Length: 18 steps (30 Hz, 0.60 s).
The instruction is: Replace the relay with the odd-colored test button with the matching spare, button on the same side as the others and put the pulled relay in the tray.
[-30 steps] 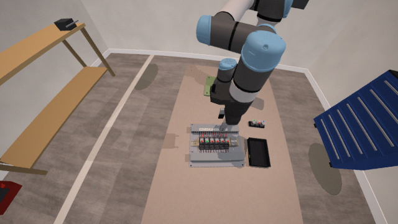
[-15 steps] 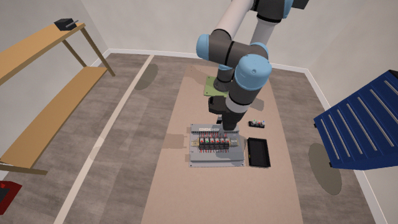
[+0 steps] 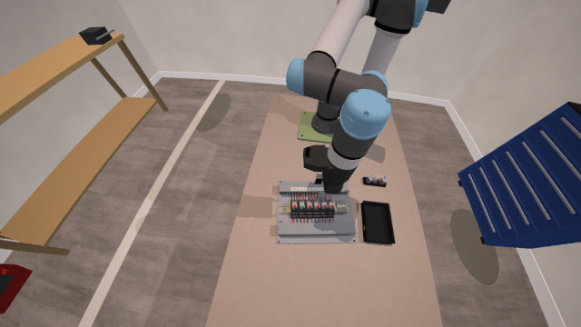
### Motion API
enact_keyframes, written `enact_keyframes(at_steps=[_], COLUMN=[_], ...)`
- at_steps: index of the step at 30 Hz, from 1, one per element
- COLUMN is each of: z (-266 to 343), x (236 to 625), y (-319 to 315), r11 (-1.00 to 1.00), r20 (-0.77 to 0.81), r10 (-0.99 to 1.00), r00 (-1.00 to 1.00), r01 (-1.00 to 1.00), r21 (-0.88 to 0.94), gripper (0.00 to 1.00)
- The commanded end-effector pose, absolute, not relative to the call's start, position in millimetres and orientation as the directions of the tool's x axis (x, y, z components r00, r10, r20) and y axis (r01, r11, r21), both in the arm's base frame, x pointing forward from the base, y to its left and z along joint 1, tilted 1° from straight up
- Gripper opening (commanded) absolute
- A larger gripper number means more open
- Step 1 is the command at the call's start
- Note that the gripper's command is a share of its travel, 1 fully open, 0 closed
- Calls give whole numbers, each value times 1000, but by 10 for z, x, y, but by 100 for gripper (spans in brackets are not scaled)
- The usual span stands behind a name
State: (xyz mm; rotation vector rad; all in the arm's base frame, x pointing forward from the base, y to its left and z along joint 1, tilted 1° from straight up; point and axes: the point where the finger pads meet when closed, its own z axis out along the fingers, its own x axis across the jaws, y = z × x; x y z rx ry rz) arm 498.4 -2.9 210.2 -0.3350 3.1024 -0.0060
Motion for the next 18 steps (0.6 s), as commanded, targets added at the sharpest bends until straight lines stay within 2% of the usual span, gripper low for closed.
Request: enact_keyframes(at_steps=[1, 18], z=[2070, 2151], x=[4990, 4987], y=[-30, -29], r11=[977, 977], r20=[-22, -22], r10=[-214, -214], r00=[-977, -977], r01=[-213, -213], r21=[-7, -7], gripper=[100, 100])
